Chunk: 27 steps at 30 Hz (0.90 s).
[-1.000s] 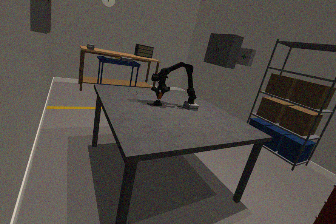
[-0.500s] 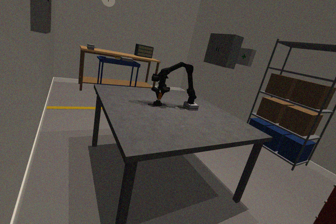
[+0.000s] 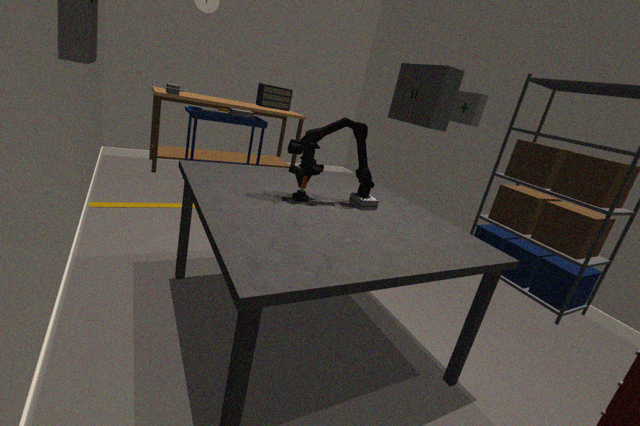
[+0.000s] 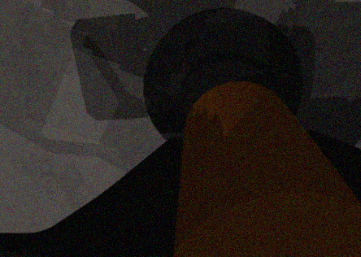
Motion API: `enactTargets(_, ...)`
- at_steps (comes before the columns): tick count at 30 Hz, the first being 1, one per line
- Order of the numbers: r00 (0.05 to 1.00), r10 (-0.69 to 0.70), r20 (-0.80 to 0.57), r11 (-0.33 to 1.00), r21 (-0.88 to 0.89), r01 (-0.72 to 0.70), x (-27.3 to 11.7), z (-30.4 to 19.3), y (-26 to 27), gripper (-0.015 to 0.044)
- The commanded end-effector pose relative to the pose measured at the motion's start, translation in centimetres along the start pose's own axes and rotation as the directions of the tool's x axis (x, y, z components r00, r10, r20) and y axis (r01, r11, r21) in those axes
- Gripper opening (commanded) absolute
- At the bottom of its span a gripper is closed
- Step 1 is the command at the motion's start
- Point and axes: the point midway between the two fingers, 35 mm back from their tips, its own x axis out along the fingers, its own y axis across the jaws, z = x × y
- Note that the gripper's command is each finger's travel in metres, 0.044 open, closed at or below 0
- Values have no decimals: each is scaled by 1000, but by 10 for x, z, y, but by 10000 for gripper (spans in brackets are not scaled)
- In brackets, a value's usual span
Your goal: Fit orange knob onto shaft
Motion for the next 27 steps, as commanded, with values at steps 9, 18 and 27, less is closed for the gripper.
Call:
enactTargets(9, 1000, -2, -4, 1000, -21, 2, 1, -1, -1, 0)
enactTargets(18, 1000, -2, -3, 1000, -21, 2, 1, 2, 3, 0)
enactTargets(27, 1000, -2, -3, 1000, -17, 2, 10, 2, 2, 0)
